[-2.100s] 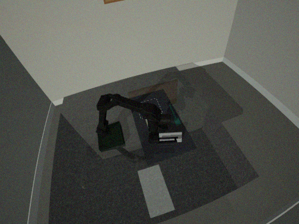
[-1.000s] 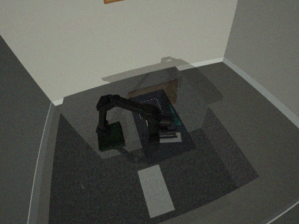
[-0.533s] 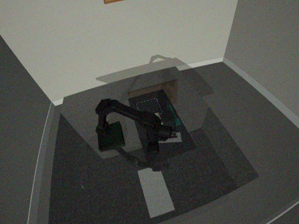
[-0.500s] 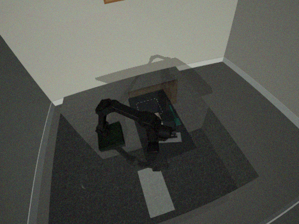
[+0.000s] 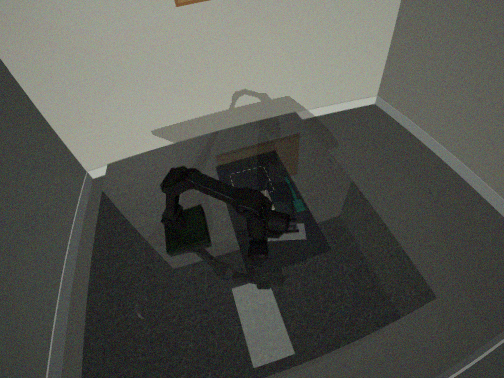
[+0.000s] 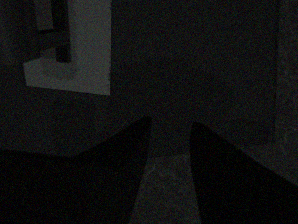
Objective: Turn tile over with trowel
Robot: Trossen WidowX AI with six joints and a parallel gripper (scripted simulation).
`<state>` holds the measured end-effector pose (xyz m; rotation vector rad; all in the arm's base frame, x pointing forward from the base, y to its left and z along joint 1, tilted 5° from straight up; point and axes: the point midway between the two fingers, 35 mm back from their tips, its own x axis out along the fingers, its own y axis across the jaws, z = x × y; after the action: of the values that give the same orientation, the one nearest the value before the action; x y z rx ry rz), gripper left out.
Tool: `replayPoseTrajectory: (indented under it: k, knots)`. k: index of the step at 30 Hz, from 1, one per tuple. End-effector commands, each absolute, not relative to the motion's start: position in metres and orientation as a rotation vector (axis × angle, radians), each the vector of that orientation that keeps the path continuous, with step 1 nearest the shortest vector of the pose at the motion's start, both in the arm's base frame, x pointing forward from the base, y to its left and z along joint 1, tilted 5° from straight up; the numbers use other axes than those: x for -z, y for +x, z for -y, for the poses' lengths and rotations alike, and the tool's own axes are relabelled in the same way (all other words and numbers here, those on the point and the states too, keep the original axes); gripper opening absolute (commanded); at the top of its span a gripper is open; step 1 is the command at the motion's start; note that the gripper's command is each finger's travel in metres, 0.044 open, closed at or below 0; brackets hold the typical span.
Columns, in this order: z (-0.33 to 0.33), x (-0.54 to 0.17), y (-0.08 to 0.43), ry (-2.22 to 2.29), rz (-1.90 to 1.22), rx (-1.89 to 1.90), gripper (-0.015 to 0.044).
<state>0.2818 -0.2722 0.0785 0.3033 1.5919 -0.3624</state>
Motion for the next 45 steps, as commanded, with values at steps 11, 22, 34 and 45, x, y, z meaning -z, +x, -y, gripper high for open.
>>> replayPoseTrajectory:
  k: [11, 22, 34, 45]
  knots:
    - [0.272, -0.078, 0.282, 0.303, -1.592, 0.362, 0.0]
    - [0.272, -0.078, 0.282, 0.303, -1.592, 0.362, 0.0052]
    - [0.248, -0.093, 0.357, 0.308, -1.588, 0.365, 0.027]
    - [0.224, -0.094, 0.395, 0.311, -1.59, 0.363, 0.027]
